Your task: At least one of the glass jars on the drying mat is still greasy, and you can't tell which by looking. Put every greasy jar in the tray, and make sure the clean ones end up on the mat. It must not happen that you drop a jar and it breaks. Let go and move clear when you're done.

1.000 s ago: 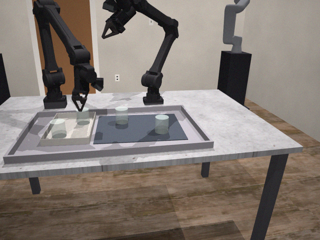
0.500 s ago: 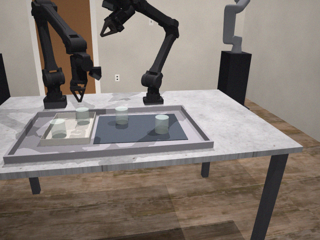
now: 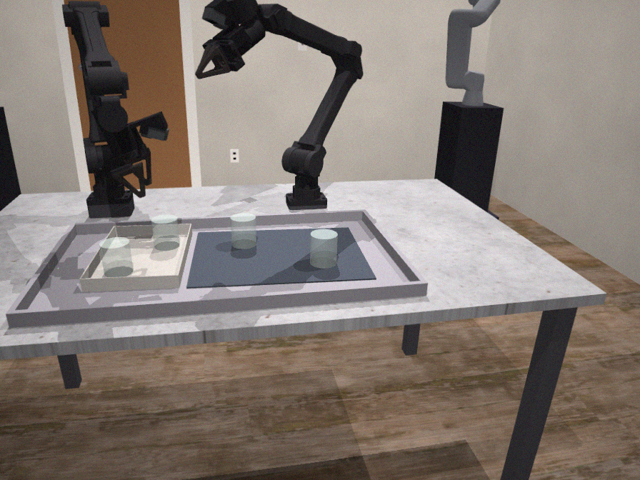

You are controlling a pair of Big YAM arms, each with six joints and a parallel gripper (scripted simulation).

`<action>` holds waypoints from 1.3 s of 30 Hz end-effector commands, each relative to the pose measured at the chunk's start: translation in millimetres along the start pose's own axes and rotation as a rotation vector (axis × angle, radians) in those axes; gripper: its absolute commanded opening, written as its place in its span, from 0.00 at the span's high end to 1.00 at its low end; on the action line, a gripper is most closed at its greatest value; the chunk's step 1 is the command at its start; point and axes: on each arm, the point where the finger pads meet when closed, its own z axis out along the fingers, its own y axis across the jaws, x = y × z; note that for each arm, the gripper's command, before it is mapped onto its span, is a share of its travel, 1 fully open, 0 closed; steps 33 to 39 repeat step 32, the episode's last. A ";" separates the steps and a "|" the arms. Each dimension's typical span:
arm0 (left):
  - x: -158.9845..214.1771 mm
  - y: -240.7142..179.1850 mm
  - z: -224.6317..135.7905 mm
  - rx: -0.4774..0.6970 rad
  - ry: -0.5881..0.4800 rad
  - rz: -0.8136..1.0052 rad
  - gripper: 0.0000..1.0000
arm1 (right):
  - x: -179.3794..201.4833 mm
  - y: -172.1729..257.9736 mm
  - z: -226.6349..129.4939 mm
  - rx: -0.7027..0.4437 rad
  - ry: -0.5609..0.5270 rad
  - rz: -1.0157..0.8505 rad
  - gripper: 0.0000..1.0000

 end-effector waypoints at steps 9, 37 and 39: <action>-31.9 -0.7 -16.6 -0.029 -0.106 0.003 1.00 | 12.9 -39.5 -31.3 0.025 -0.265 -0.033 0.00; -31.9 -1.0 -16.6 -0.027 -0.106 0.004 1.00 | 10.3 -40.1 -32.0 0.019 -0.286 -0.013 0.00; -31.9 -1.0 -16.6 -0.027 -0.106 0.004 1.00 | 10.3 -40.1 -32.0 0.019 -0.286 -0.013 0.00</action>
